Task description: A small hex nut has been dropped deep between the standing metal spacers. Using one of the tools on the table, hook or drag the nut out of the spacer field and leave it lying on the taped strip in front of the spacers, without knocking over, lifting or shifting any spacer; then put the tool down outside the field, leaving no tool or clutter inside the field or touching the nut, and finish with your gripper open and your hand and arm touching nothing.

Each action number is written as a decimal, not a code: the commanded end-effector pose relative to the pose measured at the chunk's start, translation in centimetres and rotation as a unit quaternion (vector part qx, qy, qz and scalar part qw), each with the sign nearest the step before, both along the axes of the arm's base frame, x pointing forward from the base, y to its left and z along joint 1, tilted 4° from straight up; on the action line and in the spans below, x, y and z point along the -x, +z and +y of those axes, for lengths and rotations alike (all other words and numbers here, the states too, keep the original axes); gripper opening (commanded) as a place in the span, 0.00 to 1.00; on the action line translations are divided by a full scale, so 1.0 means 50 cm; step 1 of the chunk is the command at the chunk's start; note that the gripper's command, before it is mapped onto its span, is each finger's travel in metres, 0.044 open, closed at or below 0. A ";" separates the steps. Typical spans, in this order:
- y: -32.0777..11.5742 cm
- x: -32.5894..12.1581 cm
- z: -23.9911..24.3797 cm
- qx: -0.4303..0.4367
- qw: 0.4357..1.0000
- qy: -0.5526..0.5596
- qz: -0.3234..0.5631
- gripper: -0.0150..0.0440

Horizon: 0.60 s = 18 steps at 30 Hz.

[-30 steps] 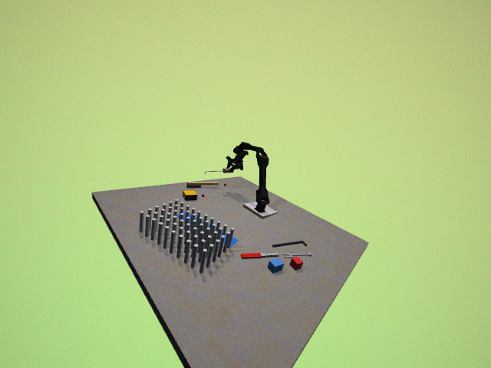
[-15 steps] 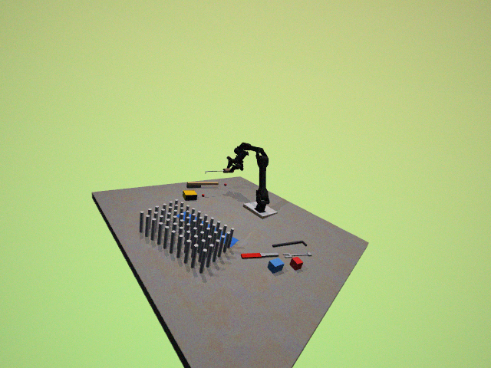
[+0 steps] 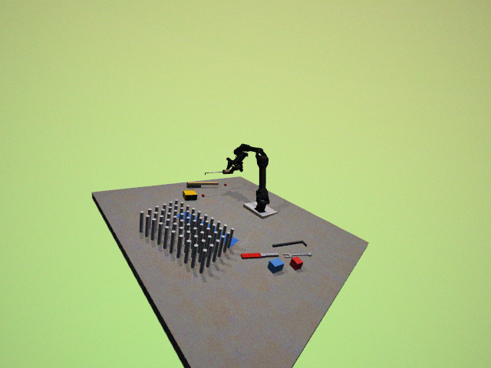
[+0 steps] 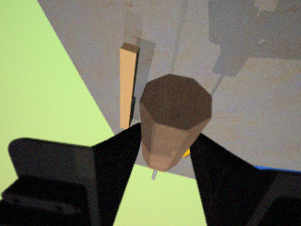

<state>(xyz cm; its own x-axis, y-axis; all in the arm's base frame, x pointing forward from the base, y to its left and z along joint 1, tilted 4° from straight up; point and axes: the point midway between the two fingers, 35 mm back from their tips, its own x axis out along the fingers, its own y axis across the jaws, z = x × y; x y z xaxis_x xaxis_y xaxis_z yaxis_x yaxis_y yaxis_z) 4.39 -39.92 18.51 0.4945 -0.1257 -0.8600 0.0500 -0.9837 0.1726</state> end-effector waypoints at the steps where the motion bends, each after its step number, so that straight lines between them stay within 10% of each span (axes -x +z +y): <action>1: -0.010 -0.001 0.000 -0.001 1.000 0.003 -0.004 0.25; 18: -0.037 0.001 -0.006 -0.001 1.000 0.003 -0.004 0.25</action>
